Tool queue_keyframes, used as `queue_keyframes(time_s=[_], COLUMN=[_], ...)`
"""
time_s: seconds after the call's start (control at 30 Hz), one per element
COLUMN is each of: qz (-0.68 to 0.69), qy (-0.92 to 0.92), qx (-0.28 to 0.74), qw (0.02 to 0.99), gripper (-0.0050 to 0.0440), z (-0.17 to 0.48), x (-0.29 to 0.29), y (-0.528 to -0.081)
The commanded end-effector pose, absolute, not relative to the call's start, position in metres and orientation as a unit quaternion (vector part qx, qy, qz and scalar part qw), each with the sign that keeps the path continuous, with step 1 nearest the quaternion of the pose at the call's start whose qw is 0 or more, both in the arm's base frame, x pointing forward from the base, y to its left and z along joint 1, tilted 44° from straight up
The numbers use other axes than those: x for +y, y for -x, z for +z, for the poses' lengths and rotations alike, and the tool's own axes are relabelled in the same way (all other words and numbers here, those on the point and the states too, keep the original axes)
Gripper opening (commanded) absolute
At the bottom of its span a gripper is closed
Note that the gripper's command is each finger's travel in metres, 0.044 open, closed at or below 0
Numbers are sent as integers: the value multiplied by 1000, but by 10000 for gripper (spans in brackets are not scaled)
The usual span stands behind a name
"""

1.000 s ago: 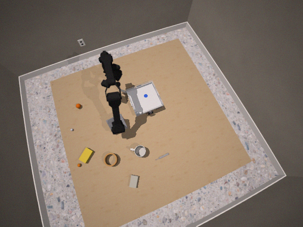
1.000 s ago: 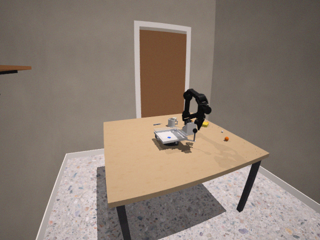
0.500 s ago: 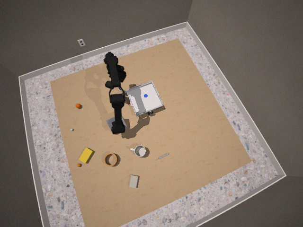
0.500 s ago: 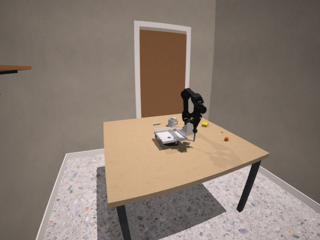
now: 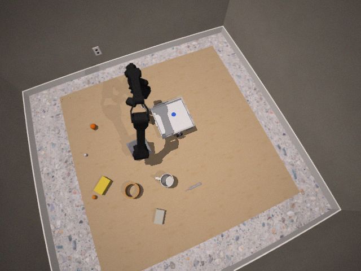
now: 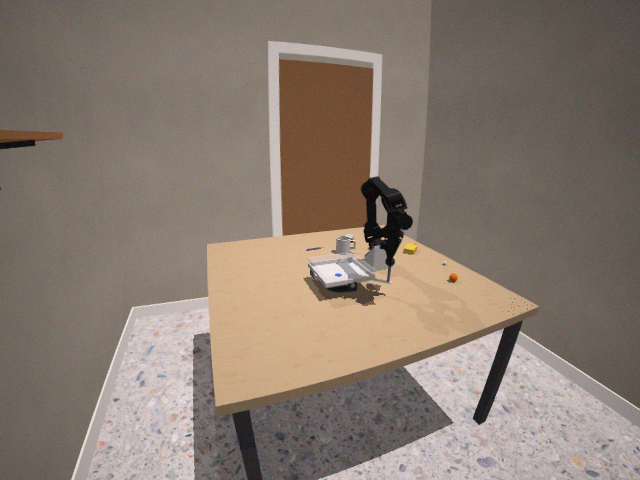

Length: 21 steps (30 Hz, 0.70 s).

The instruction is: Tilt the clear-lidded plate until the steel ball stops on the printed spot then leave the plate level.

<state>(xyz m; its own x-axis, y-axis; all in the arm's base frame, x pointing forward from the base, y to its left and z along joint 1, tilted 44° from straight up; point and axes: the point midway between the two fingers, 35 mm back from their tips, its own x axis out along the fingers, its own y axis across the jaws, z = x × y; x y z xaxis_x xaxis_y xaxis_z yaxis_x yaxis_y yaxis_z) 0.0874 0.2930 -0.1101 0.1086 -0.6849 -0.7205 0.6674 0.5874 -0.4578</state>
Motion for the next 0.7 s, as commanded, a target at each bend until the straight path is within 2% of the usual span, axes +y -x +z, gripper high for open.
queue_keyframes(time_s=[0.0,0.67], qz=[-452,-452], qy=[10,10], qx=[489,489], qw=[746,746], gripper=[300,300], z=[-112,-123], x=[291,280], y=[-88,-90])
